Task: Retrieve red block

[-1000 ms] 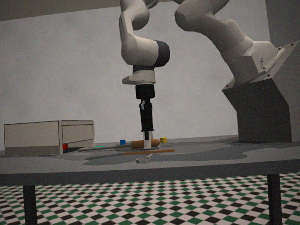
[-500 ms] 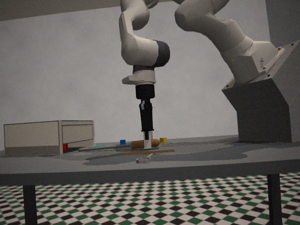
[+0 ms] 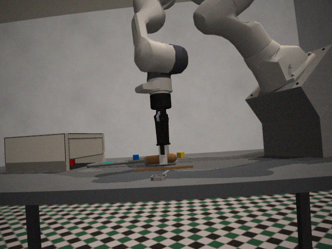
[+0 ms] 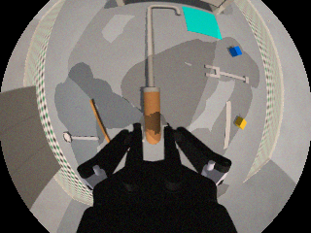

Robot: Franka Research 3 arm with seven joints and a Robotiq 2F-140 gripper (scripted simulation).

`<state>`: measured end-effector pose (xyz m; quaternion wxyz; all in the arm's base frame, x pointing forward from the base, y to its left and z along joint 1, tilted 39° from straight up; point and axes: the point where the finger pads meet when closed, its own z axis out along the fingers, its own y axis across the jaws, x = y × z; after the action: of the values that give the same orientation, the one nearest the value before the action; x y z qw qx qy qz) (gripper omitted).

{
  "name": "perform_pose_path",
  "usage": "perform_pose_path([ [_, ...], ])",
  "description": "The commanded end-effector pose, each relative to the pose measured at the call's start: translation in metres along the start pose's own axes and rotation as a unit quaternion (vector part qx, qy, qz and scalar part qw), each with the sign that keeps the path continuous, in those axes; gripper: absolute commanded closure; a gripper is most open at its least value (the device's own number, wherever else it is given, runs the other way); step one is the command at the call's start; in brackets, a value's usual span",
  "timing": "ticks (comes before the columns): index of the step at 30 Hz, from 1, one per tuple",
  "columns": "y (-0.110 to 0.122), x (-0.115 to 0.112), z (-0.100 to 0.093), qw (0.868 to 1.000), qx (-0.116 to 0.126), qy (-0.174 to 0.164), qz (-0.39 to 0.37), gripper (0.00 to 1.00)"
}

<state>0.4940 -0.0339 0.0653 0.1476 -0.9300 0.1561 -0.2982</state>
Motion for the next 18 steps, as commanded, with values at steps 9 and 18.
perform_pose_path([
  [9,0.001,0.0027,-0.0007,1.0,-0.002,0.003,0.005,1.0],
  [18,0.001,0.0056,-0.0007,1.0,-0.002,0.003,0.005,1.0],
])
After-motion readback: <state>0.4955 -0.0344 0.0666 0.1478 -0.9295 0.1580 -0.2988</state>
